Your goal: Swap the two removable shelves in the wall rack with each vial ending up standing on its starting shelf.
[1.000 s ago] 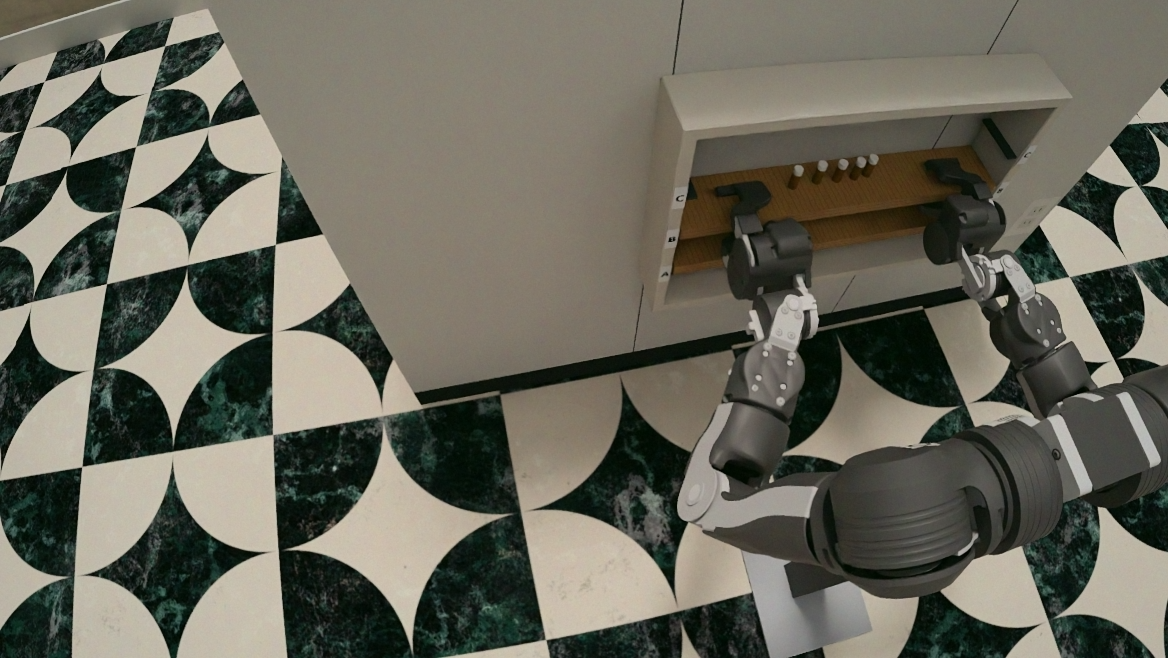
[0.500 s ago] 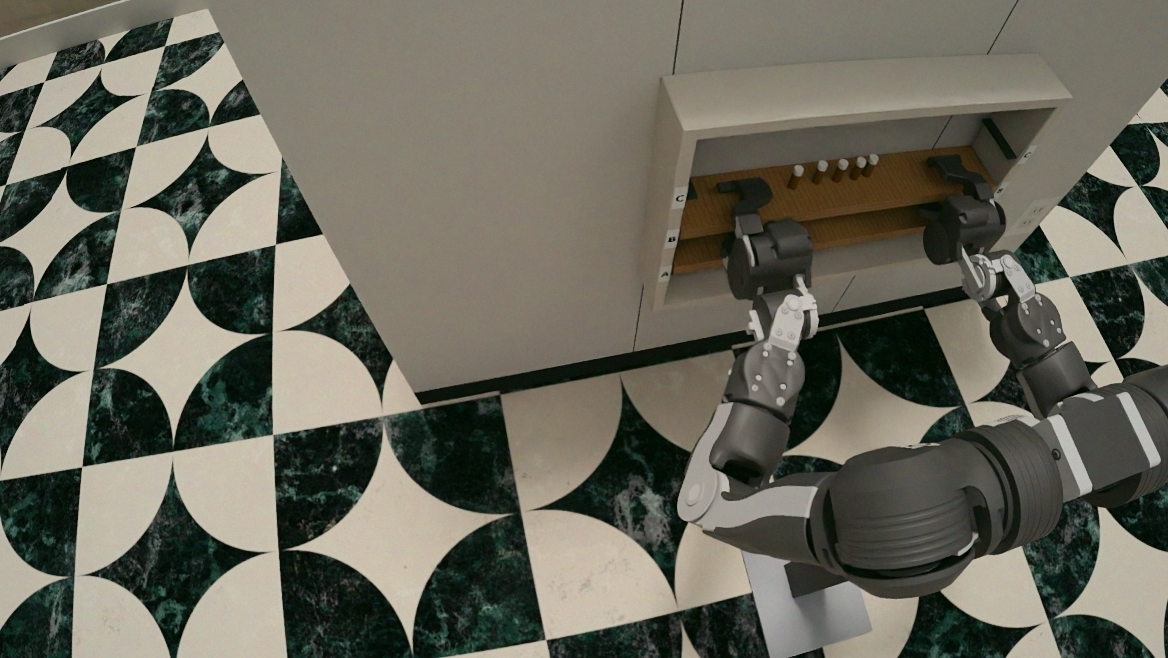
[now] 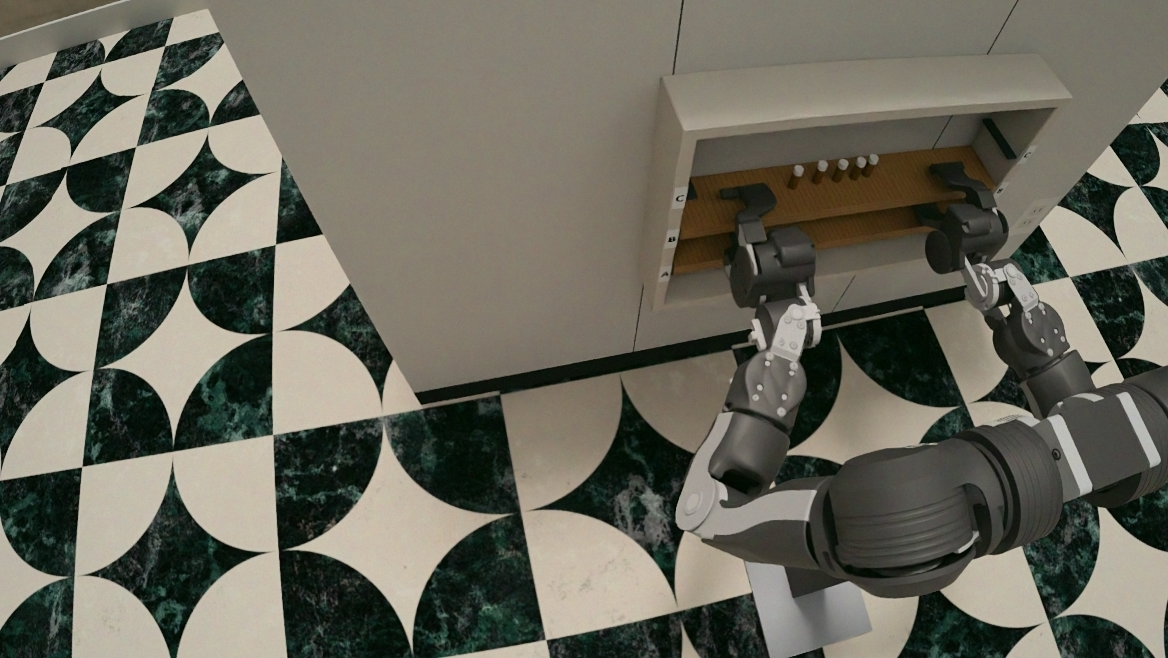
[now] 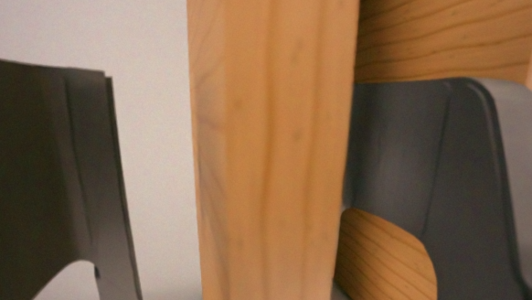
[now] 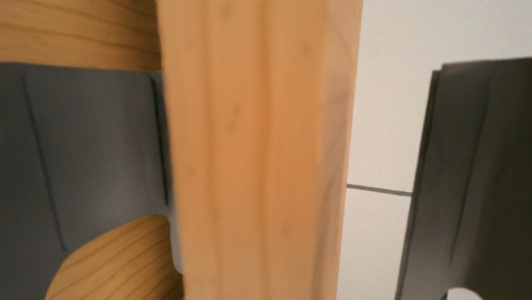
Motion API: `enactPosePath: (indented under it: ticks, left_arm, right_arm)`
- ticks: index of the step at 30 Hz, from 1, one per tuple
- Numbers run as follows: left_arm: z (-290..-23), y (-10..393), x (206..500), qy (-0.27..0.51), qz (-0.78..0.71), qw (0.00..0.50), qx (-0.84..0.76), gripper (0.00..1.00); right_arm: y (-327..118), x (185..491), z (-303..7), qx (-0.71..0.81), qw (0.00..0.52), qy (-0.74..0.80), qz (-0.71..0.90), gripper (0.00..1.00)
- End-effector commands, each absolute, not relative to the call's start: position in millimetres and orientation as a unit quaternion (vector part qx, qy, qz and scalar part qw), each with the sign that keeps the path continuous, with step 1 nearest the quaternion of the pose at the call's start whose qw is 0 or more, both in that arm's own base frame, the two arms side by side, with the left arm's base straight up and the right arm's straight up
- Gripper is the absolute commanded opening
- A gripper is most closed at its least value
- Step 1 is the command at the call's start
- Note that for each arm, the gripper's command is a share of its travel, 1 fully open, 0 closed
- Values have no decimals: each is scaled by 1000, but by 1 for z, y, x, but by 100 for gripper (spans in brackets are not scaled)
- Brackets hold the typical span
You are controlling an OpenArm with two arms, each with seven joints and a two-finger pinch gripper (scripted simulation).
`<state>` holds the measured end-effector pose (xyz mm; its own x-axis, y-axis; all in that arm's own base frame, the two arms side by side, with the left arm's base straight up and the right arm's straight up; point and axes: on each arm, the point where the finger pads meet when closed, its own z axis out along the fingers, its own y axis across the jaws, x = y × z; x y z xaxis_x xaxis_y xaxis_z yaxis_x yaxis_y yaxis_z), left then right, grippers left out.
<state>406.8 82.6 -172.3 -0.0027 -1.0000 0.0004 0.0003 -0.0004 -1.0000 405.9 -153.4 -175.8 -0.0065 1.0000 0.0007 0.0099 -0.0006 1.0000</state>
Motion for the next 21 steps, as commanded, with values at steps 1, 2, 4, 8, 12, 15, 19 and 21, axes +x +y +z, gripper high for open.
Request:
enactPosePath:
  ticks: [1, 2, 4, 8, 12, 15, 19, 21]
  left_arm:
    - [-172, 83, 404, 500, -500, 500, -500, 33]
    - [-172, 83, 403, 500, -500, 500, -500, 33]
    - [-172, 83, 401, 500, -500, 500, -500, 33]
    - [-172, 83, 398, 500, -500, 500, -500, 33]
    - [-172, 83, 393, 500, -500, 500, -500, 33]
    - [-172, 83, 389, 500, -500, 500, -500, 33]
    - [-172, 83, 384, 500, -500, 500, -500, 33]
    - [-172, 83, 382, 500, -500, 500, -500, 33]
  right_arm:
    - [-155, 404, -172, 500, 500, 500, 500, 33]
    - [-155, 403, -172, 500, 500, 500, 500, 33]
    - [-155, 401, -172, 500, 500, 500, 500, 33]
    - [-155, 398, -172, 500, 500, 500, 500, 33]
    - [-155, 393, -172, 500, 500, 500, 500, 33]
    - [-155, 389, -172, 500, 500, 500, 500, 33]
    - [-155, 384, -172, 500, 500, 500, 500, 33]
    - [-155, 382, -172, 500, 500, 500, 500, 33]
